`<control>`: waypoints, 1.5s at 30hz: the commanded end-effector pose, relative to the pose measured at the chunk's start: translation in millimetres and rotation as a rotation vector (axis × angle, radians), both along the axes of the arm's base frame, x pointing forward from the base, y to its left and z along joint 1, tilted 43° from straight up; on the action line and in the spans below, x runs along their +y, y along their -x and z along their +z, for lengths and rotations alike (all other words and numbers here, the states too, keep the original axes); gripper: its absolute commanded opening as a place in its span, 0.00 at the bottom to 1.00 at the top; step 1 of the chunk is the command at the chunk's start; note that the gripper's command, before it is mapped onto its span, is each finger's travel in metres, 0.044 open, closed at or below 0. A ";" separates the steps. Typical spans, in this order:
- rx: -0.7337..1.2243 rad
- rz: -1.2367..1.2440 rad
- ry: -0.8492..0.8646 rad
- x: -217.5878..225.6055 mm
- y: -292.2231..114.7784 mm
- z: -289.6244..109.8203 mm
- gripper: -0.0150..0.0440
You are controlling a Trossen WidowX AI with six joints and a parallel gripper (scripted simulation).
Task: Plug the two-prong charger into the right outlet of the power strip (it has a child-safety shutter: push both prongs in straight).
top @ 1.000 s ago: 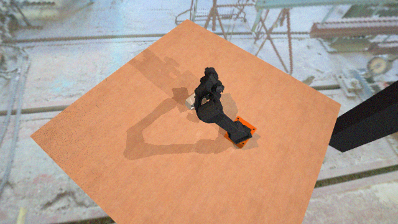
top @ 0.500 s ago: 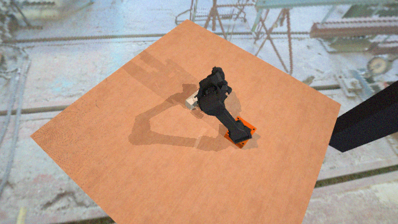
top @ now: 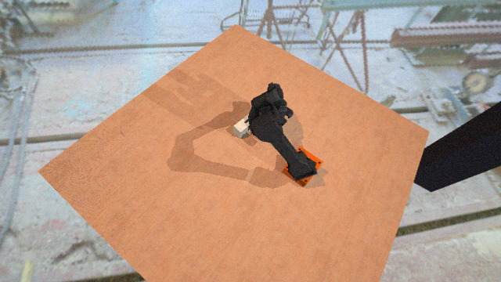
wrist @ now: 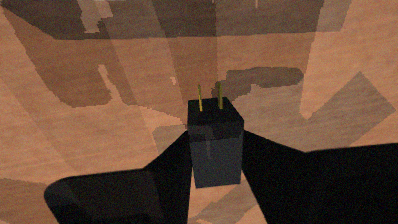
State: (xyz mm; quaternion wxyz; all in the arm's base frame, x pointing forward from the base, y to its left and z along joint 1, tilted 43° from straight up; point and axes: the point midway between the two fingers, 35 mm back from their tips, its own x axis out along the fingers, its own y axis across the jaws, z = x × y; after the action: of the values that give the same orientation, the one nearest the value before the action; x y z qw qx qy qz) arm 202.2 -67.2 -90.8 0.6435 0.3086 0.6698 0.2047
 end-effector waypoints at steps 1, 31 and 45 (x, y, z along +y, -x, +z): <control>0.003 -0.011 0.001 -3.3 -6.9 -0.7 0.25; 0.028 -0.040 -0.006 -10.3 -37.3 -5.6 0.25; 0.028 -0.040 -0.006 -10.4 -38.0 -5.2 0.25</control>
State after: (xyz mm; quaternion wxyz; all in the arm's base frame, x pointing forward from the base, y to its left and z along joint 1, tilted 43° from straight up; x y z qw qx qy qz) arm 238.5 -77.1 -96.7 0.6370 0.3236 0.6731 0.1908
